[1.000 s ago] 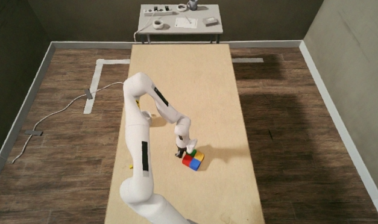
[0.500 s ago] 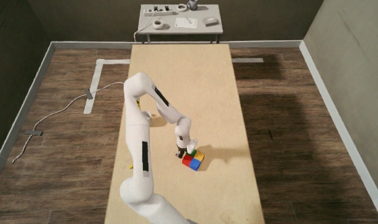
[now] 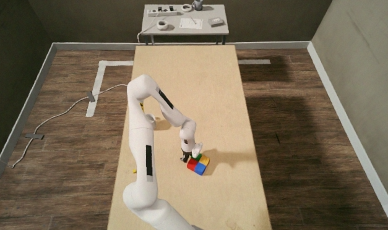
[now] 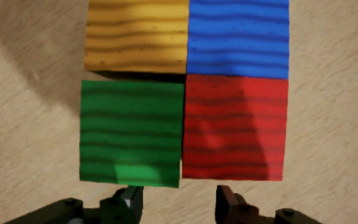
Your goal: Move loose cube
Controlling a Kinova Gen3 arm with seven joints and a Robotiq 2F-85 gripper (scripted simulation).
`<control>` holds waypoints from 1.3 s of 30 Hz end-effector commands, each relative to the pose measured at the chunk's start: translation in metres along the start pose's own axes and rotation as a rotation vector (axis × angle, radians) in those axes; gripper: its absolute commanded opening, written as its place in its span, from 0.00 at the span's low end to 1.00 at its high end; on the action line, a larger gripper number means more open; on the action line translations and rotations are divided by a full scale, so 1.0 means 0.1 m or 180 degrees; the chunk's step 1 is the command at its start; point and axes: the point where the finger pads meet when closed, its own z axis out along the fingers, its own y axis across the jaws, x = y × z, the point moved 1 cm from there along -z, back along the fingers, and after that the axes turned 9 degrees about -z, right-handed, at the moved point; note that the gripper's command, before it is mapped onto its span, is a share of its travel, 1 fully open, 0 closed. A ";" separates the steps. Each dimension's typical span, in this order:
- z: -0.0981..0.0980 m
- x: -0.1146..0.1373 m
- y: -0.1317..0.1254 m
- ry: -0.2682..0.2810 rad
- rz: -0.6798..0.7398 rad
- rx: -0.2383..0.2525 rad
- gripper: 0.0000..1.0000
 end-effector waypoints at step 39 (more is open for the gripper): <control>-0.01 0.06 0.00 0.0001 0.0000 0.0005 0.53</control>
